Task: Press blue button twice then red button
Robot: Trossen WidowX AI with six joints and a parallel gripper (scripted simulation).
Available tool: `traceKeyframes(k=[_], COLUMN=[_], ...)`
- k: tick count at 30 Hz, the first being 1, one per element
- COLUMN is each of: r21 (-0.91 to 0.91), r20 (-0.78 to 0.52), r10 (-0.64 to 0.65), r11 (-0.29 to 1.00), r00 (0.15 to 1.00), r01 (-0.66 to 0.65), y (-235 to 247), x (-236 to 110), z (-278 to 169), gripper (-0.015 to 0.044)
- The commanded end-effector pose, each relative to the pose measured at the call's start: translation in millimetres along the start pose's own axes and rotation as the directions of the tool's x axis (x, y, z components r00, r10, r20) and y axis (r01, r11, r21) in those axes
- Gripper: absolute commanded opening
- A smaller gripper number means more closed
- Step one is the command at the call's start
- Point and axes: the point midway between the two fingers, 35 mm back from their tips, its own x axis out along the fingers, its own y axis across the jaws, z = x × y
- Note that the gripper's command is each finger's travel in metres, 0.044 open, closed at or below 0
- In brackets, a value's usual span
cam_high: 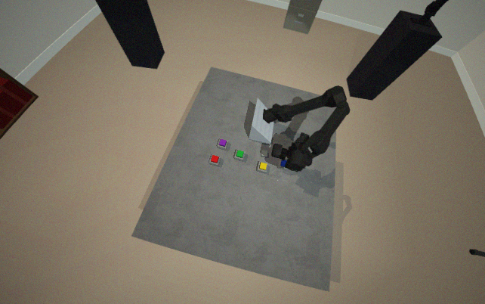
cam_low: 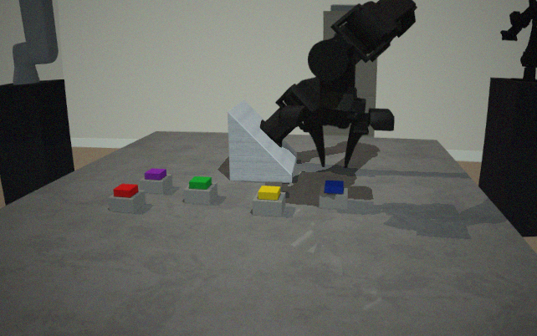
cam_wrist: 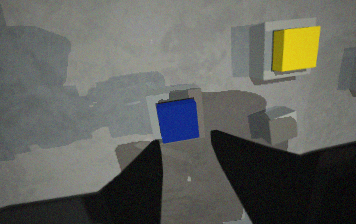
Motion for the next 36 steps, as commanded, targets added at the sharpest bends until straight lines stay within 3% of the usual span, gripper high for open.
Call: traceKeyframes(k=[1, 3, 36], r21=[0.006, 0.006, 0.006], r20=[0.011, 0.011, 0.011], r10=[0.007, 0.007, 0.008], r11=[1.000, 1.000, 1.000], r00=[1.000, 1.000, 1.000], r01=[-0.007, -0.007, -0.009], y=[0.3, 0.3, 0.9], x=[3.8, 3.8, 37.5], z=[0.0, 0.0, 0.2], gripper=[0.0059, 0.0020, 0.0020])
